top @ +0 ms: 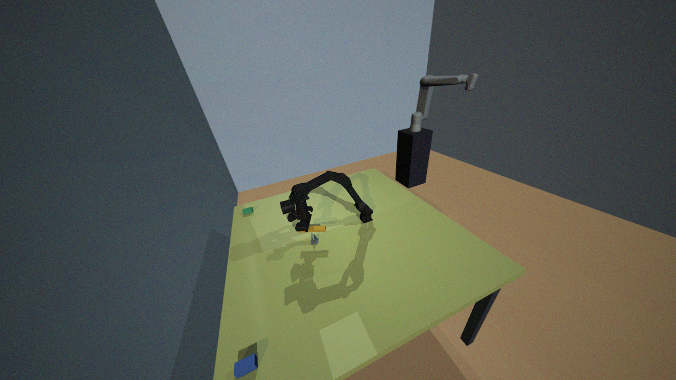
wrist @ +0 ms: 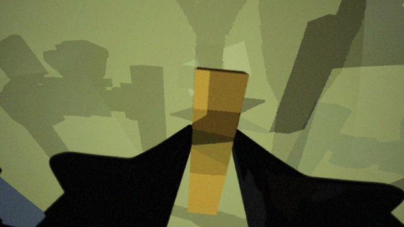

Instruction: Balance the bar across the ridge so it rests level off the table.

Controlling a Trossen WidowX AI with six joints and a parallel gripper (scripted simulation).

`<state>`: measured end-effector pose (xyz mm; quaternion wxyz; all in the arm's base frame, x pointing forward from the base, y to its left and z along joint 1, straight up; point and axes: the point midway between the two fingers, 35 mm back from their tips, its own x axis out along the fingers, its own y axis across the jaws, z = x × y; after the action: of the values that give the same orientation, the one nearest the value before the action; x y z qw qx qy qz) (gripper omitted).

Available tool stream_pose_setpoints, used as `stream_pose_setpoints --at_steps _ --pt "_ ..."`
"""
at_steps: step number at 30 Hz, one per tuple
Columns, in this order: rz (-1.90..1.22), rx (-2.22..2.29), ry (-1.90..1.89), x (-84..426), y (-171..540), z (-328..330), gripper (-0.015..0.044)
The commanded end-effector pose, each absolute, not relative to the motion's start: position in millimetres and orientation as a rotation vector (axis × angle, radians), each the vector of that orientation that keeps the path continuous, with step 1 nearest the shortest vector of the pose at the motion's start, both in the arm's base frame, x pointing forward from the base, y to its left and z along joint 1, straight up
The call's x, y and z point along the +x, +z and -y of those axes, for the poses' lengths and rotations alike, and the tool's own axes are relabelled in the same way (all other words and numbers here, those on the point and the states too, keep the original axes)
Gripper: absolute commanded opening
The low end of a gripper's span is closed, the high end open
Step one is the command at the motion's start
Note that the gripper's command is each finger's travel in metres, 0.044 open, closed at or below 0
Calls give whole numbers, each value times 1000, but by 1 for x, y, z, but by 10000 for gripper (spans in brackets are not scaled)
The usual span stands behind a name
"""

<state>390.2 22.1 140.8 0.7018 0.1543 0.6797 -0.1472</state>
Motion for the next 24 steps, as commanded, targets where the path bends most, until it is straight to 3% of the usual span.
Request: stream_pose_setpoints --at_steps 1,24 --pt "-1513 338 -324 391 134 -23 0" --pt "-1513 338 -324 391 108 -23 0"
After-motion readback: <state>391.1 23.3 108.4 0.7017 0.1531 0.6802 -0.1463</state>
